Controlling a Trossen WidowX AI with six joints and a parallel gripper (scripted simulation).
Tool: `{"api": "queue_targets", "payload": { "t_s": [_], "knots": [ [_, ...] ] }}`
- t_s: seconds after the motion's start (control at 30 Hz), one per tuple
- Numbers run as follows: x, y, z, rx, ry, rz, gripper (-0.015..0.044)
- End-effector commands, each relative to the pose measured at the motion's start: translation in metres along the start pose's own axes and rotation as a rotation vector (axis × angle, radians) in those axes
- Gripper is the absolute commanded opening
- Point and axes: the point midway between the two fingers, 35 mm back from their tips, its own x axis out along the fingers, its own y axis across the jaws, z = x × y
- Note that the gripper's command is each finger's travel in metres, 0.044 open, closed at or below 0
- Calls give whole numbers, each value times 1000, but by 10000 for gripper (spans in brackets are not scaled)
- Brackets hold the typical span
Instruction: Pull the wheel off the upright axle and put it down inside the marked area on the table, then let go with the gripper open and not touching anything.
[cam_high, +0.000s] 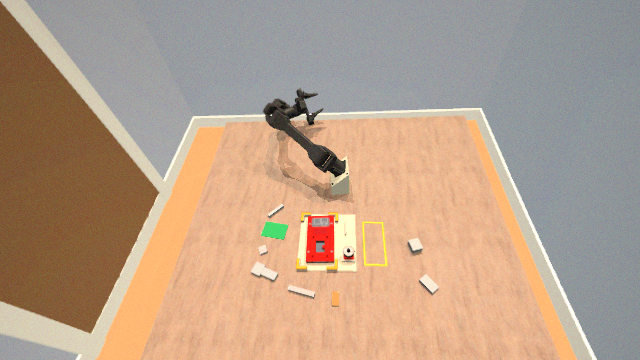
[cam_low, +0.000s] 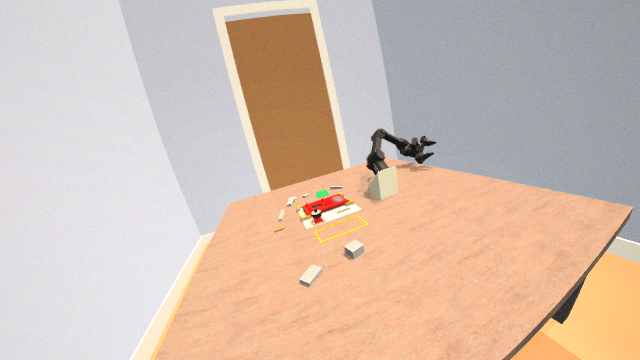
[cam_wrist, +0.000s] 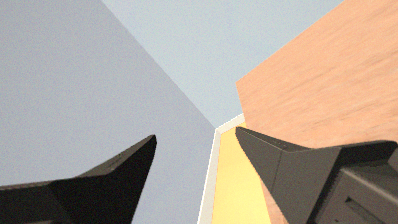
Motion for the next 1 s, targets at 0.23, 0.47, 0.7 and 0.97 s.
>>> {"api": "queue_targets", "payload": {
  "t_s": [0.23, 0.47, 0.7, 0.97],
  "knots": [
    [-31, -1, -9, -58, 94, 15, 300],
    [-77, -5, -18, -152, 232, 45, 300],
    [-124, -11, -24, -258, 373, 88, 300],
    [-179, -22, -25, -385, 536, 154, 300]
  ]
}}
